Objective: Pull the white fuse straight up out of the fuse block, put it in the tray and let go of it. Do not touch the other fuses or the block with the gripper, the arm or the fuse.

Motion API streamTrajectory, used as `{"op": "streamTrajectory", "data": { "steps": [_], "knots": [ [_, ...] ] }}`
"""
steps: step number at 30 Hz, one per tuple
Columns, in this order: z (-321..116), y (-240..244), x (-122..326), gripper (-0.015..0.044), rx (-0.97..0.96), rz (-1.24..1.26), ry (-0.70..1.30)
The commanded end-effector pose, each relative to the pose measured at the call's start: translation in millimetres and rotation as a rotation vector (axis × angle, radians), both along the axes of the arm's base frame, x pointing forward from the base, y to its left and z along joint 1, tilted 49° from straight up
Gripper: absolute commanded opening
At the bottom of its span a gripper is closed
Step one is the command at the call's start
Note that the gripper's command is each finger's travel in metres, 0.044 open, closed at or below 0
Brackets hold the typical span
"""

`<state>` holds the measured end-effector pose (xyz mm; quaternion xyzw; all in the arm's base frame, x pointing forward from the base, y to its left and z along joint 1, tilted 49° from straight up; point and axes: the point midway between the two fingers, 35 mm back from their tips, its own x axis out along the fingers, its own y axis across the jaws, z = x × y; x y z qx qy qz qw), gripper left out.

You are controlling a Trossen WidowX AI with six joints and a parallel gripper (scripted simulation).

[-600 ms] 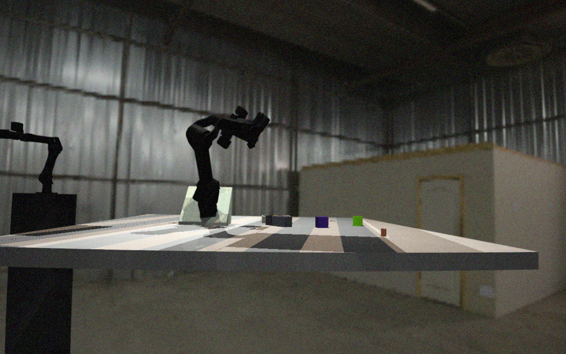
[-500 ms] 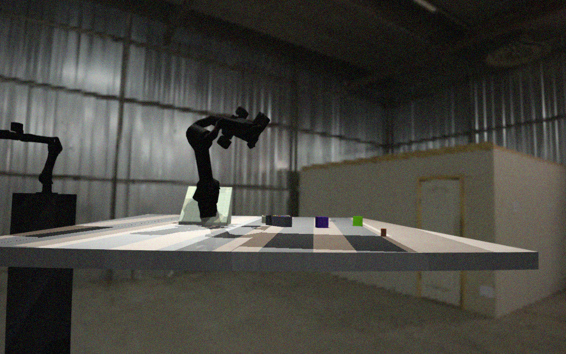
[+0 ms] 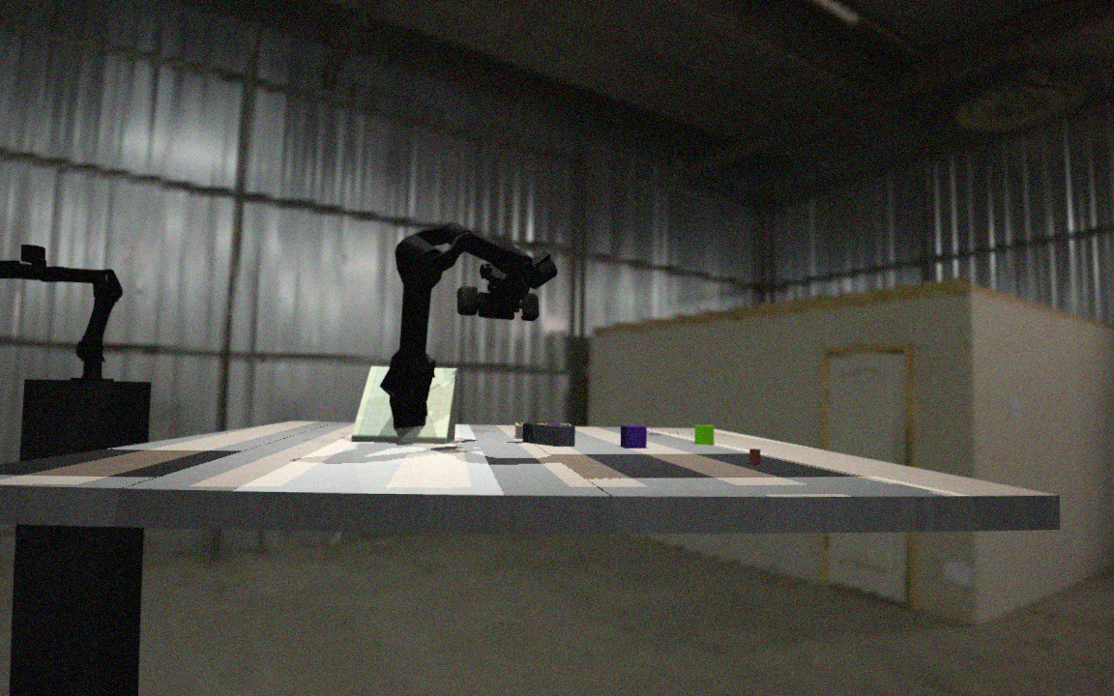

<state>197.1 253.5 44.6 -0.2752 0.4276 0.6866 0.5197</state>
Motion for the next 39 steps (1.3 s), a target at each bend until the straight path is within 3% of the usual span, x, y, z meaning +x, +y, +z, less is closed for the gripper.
{"op": "streamTrajectory", "data": {
  "steps": [1,7,14,39],
  "knots": [
    [-40.0,-68.4,26.4,0.0063,-0.495,-0.335,0.030],
    [-51.5,-149.8,47.3,0.0063,-0.987,-0.670,-0.061],
    [-32.5,-230.1,74.6,0.0063,-1.427,-0.961,-0.331],
    [-37.3,-243.0,81.2,0.0063,-1.452,-0.977,-0.357]
  ]
}}
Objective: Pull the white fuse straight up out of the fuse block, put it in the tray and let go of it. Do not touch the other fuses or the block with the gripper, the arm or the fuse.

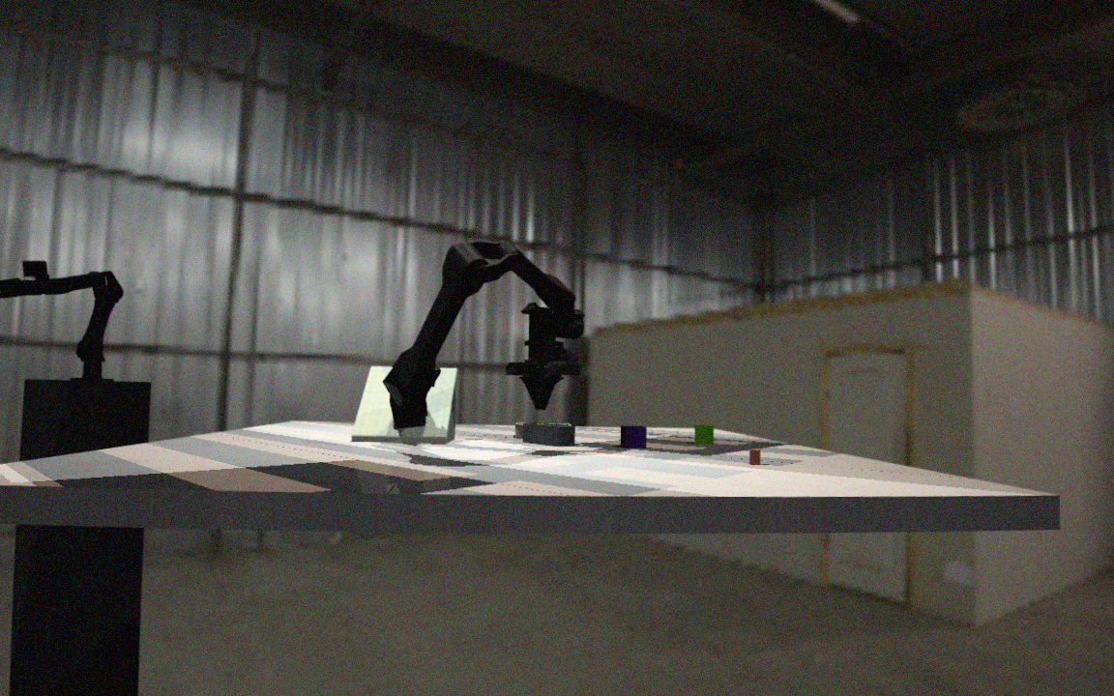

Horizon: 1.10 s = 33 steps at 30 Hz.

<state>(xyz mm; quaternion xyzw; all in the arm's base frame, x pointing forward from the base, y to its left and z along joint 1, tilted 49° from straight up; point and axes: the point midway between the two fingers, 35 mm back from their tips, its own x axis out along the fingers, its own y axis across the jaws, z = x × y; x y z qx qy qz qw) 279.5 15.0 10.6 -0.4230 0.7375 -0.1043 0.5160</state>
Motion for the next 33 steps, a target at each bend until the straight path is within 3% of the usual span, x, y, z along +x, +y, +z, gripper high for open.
{"op": "streamTrajectory", "data": {
  "steps": [1,33],
  "knots": [
    [-3.9,-5.2,-1.3,0.0063,-0.008,0.002,0.010],
    [-16.9,-20.2,-3.0,0.0063,-0.009,0.002,0.010]
  ]
}}
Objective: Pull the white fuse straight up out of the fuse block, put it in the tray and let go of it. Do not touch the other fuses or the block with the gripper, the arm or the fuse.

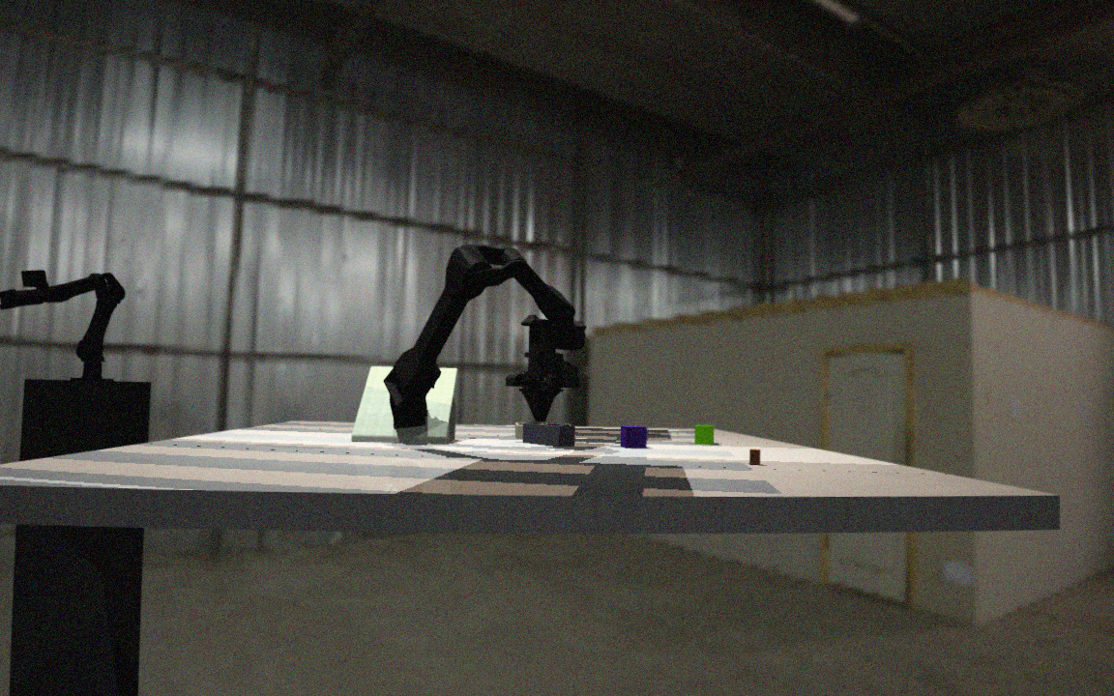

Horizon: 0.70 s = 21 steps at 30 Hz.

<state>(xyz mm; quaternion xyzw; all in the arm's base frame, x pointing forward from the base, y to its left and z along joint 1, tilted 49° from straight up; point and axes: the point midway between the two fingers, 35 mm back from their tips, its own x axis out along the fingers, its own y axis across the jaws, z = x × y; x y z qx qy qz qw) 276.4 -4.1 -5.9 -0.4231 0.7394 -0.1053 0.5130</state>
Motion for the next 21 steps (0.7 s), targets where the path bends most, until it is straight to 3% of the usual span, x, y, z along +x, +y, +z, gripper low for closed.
{"op": "streamTrajectory", "data": {
  "steps": [1,21],
  "knots": [
    [-0.5,-1.2,0.1,0.0063,-0.005,0.005,0.004],
    [-7.0,-8.6,-1.0,0.0063,-0.005,0.005,0.004]
  ]
}}
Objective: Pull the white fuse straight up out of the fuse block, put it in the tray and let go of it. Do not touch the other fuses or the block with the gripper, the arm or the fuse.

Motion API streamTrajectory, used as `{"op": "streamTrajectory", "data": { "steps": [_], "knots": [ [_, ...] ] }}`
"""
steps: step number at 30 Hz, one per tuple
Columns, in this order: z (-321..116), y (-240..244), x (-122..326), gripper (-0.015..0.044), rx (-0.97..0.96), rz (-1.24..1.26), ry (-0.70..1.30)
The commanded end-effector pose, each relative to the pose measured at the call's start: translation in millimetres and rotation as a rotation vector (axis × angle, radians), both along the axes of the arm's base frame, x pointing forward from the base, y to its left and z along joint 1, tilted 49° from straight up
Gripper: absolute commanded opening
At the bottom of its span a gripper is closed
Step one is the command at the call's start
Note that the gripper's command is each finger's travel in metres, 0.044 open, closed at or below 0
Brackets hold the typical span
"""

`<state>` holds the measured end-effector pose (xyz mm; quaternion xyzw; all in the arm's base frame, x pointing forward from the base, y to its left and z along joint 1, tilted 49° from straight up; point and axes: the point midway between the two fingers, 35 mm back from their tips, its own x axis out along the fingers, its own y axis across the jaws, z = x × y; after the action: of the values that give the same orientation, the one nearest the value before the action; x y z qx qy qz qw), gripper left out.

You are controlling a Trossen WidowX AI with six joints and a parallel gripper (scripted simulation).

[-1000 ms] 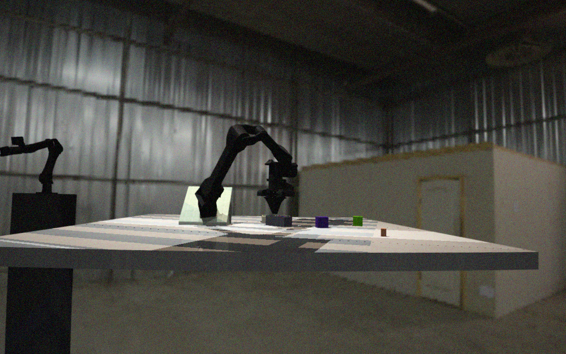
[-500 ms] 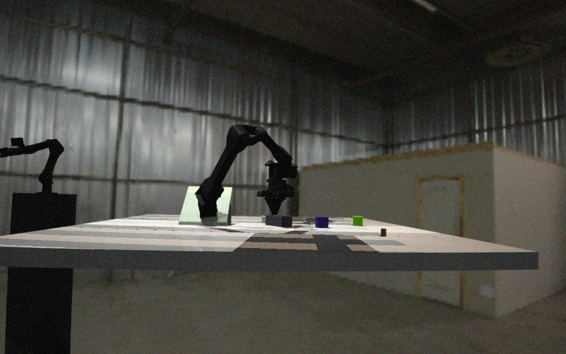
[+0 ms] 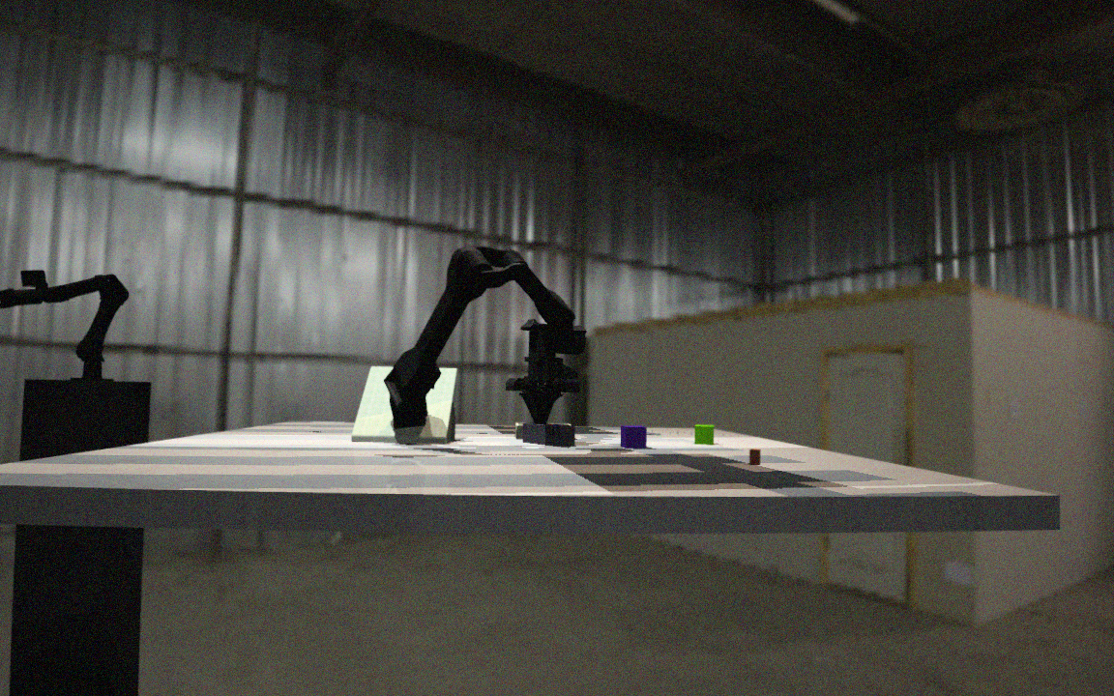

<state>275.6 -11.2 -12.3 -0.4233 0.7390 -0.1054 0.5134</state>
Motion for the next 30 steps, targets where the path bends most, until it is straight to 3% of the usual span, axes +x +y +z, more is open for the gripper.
{"op": "streamTrajectory", "data": {
  "steps": [1,12,30],
  "knots": [
    [-0.7,-1.5,-0.2,0.0063,-0.005,0.004,0.005],
    [-0.2,-0.3,-0.2,0.0000,0.000,0.000,0.001],
    [4.0,4.7,0.9,0.0000,0.000,0.001,0.002]
  ]
}}
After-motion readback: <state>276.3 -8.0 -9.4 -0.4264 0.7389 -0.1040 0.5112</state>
